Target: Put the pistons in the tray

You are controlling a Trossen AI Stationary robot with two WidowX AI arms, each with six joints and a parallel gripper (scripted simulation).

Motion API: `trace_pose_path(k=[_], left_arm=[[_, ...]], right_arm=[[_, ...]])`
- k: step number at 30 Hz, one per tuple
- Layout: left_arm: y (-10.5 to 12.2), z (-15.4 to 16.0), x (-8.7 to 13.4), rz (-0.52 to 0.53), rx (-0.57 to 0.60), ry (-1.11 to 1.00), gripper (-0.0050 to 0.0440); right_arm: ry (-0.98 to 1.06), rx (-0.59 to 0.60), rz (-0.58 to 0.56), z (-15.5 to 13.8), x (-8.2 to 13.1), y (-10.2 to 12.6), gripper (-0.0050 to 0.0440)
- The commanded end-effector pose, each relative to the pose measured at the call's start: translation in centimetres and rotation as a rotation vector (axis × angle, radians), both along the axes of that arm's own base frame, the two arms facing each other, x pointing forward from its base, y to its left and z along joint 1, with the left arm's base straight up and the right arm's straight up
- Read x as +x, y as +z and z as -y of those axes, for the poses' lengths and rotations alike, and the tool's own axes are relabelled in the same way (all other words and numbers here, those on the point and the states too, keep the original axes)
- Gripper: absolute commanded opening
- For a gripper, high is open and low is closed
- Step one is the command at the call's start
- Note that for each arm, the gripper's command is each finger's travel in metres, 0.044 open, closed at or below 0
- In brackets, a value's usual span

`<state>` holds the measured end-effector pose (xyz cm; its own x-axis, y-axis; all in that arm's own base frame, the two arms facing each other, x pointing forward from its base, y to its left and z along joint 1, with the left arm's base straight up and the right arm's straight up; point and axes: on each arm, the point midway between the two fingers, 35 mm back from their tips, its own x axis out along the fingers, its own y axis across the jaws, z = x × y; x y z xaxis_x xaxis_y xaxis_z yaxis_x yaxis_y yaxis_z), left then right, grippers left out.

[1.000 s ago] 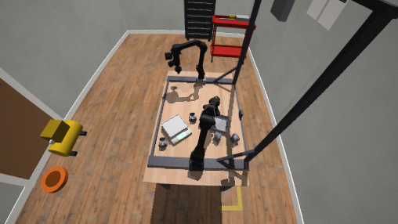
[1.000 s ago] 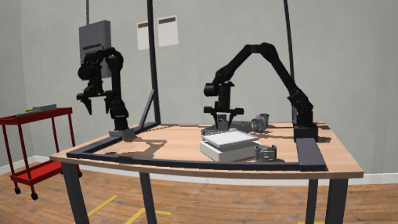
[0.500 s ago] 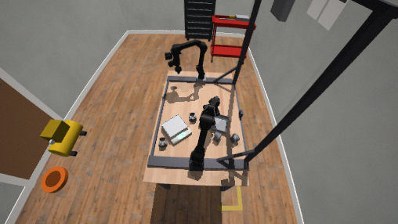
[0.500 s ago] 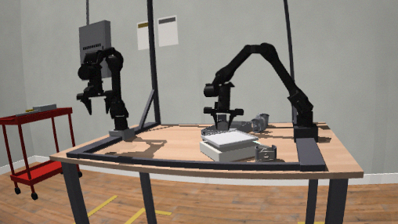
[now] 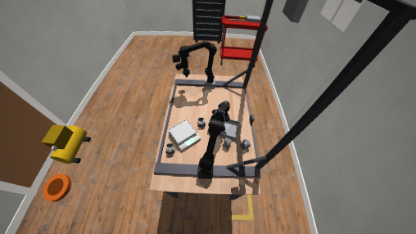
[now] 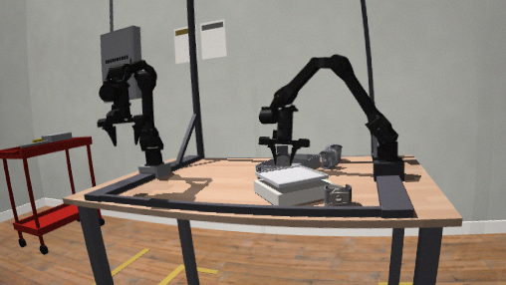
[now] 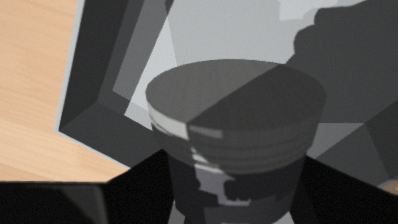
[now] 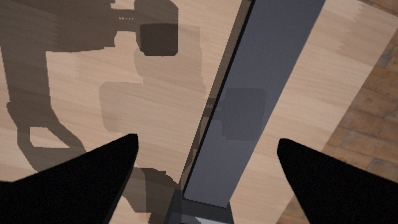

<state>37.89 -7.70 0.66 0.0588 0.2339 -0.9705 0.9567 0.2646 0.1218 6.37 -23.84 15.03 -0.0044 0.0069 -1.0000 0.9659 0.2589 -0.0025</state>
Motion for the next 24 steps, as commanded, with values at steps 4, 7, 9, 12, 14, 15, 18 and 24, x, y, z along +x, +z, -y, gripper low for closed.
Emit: trace_pose_path(k=[4,7,9,12,14,15,18,24], left_arm=[[1.34,0.06,0.76,0.043,-0.01,0.001,0.0158],[1.32,0.06,0.76,0.043,-0.01,0.001,0.0158],[1.32,0.06,0.76,0.043,-0.01,0.001,0.0158],[1.31,0.06,0.76,0.043,-0.01,0.001,0.0255],[1.31,0.06,0.76,0.043,-0.01,0.001,0.0255],[1.31,0.06,0.76,0.043,-0.01,0.001,0.0255],[1.31,0.06,0.76,0.043,-0.01,0.001,0.0255],[1.31,0.06,0.76,0.043,-0.01,0.001,0.0255]], right_arm=[[-0.001,-0.03,0.011,0.48,0.11,0.82,0.04],[-0.001,-0.03,0.011,0.48,0.11,0.82,0.04],[-0.001,-0.03,0.011,0.48,0.11,0.82,0.04],[-0.001,-0.03,0.011,0.48,0.11,0.82,0.04],[-0.001,-0.03,0.011,0.48,0.11,0.82,0.04],[-0.001,-0.03,0.011,0.48,0.11,0.82,0.04],[-0.001,-0.03,0.011,0.48,0.11,0.82,0.04],[-0.001,-0.03,0.011,0.48,0.11,0.82,0.04]])
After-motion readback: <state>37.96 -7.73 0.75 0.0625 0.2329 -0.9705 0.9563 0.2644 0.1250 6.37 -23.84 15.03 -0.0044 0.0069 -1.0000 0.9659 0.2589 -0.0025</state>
